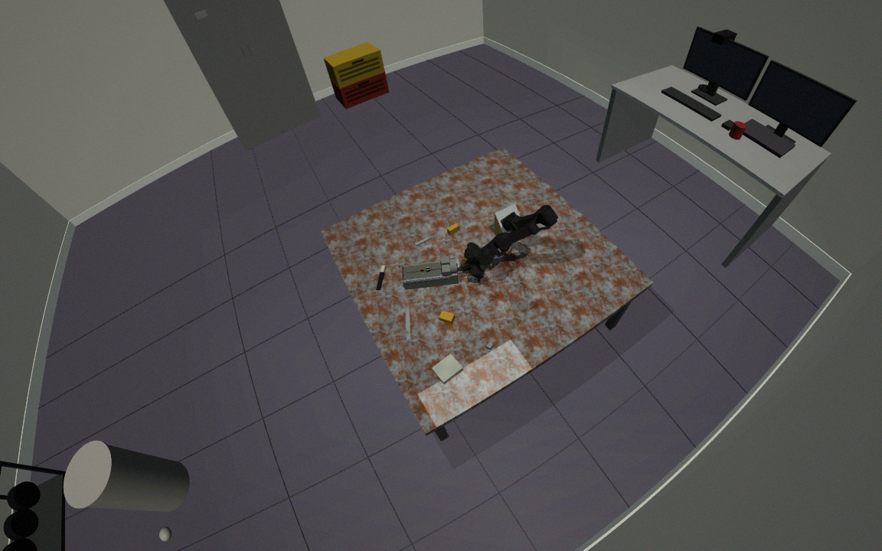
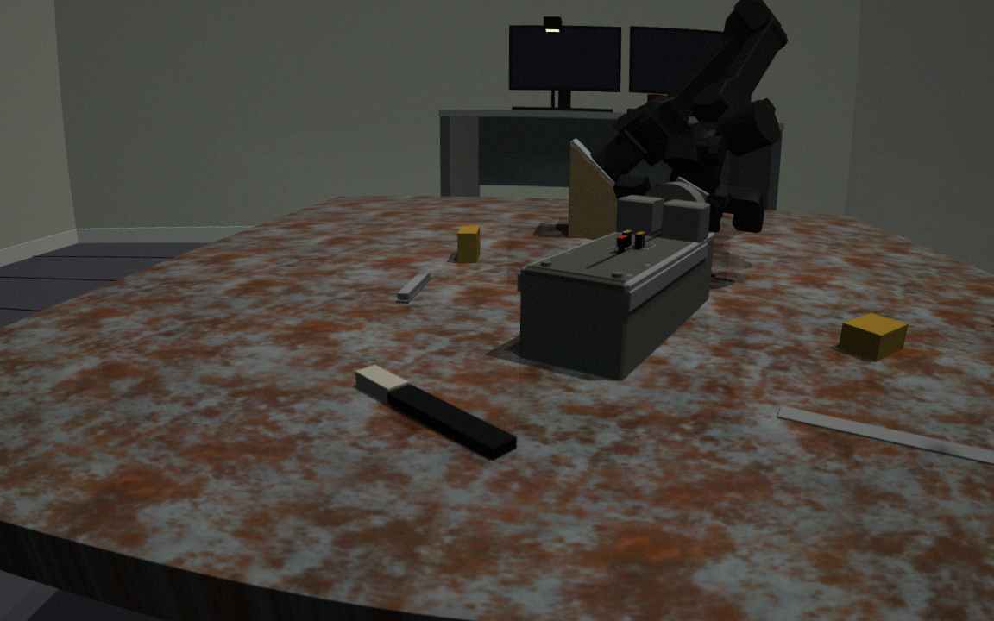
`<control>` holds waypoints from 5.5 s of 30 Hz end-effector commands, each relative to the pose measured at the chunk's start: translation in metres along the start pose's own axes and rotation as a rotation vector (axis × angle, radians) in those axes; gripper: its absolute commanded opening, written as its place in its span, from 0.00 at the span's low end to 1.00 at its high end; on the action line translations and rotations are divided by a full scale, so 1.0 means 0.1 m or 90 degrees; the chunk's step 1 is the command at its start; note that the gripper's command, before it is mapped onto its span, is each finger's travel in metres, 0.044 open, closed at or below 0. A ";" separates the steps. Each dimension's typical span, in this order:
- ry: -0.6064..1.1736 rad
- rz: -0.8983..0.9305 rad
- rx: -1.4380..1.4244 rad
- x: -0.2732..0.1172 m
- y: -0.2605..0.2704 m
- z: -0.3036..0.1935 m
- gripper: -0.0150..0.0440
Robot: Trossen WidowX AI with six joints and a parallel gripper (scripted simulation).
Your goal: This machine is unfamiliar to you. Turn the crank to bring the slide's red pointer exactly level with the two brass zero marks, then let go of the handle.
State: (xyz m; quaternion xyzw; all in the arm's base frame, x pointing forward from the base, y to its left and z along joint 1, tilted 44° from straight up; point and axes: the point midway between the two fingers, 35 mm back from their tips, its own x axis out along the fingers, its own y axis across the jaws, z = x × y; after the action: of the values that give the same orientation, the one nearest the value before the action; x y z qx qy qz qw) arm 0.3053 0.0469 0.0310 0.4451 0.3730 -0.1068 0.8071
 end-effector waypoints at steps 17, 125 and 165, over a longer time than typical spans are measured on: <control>0.007 0.005 0.000 0.02 0.19 -0.02 0.25; 0.007 0.005 0.000 0.00 0.28 0.00 0.25; 0.007 0.005 0.000 0.00 0.30 0.00 0.25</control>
State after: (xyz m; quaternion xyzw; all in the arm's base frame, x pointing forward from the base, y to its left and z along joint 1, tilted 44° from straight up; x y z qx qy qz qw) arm 0.3161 0.0605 0.0431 0.4426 0.3825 -0.1115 0.8033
